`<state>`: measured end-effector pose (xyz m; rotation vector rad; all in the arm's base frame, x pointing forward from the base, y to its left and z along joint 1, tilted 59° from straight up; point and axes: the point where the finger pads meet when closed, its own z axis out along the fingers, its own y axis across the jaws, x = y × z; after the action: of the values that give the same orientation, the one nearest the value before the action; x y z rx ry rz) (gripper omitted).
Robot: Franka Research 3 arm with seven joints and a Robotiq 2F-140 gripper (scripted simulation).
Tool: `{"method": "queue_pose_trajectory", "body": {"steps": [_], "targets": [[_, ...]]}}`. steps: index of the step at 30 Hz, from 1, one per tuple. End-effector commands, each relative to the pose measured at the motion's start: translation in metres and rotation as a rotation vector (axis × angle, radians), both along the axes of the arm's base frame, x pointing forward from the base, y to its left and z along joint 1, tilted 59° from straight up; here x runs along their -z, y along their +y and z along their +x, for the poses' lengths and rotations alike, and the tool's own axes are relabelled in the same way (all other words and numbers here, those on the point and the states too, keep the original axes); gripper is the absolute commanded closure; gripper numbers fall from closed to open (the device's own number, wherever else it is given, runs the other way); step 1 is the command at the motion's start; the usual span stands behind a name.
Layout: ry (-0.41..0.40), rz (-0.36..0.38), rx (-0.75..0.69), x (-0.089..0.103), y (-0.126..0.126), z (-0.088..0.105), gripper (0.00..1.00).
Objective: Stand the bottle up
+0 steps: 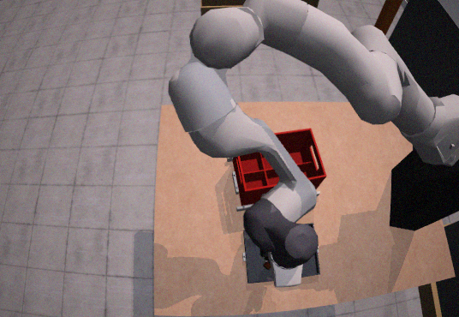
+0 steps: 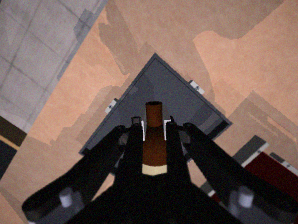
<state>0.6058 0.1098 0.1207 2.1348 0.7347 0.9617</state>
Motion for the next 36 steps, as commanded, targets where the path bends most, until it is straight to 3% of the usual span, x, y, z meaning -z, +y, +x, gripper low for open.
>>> {"method": "queue_pose_trajectory", "body": {"steps": [1,36], "targets": [[0.005,0.009,-0.002,0.000,0.006,-0.006,1.00],[0.005,0.009,-0.002,-0.027,0.024,-0.048,1.00]]}}
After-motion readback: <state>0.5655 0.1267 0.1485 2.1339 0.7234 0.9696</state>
